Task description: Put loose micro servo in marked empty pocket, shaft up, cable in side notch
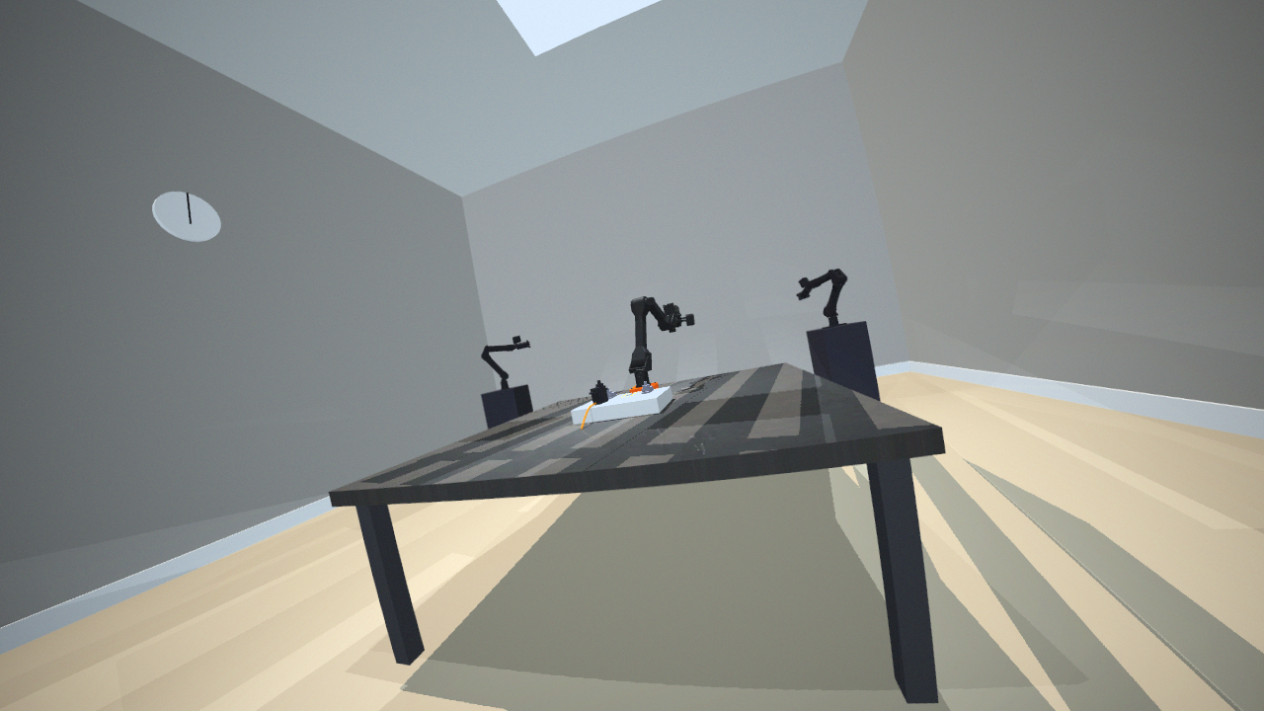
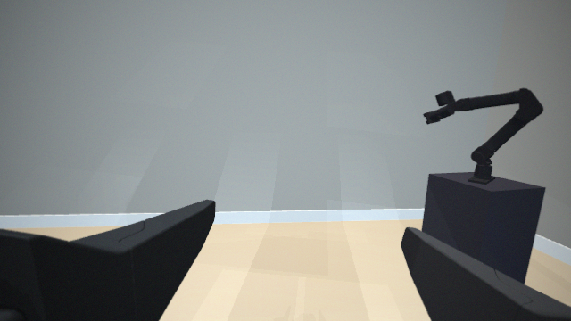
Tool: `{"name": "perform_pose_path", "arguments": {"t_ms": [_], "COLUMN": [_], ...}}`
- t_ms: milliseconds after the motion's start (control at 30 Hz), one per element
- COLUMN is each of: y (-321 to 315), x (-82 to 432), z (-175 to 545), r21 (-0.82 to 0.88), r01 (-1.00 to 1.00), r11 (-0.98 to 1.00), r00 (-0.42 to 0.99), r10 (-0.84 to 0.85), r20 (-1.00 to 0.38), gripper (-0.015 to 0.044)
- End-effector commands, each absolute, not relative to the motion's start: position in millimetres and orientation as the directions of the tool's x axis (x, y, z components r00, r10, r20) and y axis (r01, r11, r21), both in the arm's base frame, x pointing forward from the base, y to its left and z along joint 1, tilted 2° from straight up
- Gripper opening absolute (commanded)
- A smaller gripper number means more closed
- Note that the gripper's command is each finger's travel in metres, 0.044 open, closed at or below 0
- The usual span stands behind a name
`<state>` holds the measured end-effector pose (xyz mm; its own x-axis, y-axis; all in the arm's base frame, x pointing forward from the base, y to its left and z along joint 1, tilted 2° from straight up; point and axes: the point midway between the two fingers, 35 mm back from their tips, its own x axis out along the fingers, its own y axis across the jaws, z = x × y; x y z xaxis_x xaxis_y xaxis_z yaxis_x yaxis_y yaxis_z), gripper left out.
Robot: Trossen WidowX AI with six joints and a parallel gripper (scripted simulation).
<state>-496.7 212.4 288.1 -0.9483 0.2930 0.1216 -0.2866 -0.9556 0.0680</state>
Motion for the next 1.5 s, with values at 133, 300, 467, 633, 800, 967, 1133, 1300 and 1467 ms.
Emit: {"name": "perform_pose_path", "arguments": {"t_ms": [133,300,467,633,800,967,1133,1300,1467], "y": [298.7,323.4,357.5,380.5,397.6,410.6,428.3,444.3,464.8], "x": [-446.9,-426.2,-392.0,-366.6,-343.2,-325.7,-296.0,-263.8,-215.2], "z": [273.9,271.0,259.8,257.2,256.8,253.7,253.6,251.4,241.6], "r21": [-0.068,-0.113,-0.136,-0.187,-0.202,-0.230,-0.264,-0.287,-0.358], "r01": [-0.475,-0.524,-0.602,-0.641,-0.677,-0.696,-0.728,-0.757,-0.777], "r11": [-0.877,-0.844,-0.787,-0.744,-0.708,-0.680,-0.632,-0.587,-0.518], "r00": [-0.880,-0.849,-0.788,-0.745,-0.705,-0.674,-0.622,-0.566,-0.473], "r10": [0.474,0.528,0.613,0.662,0.702,0.729,0.772,0.808,0.855], "r20": [0.031,0.001,-0.053,-0.078,-0.098,-0.117,-0.132,-0.163,-0.212], "gripper": [0.0440,0.0440,0.0440,0.0440,0.0440,0.0440,0.0440,0.0440,0.0440]}}
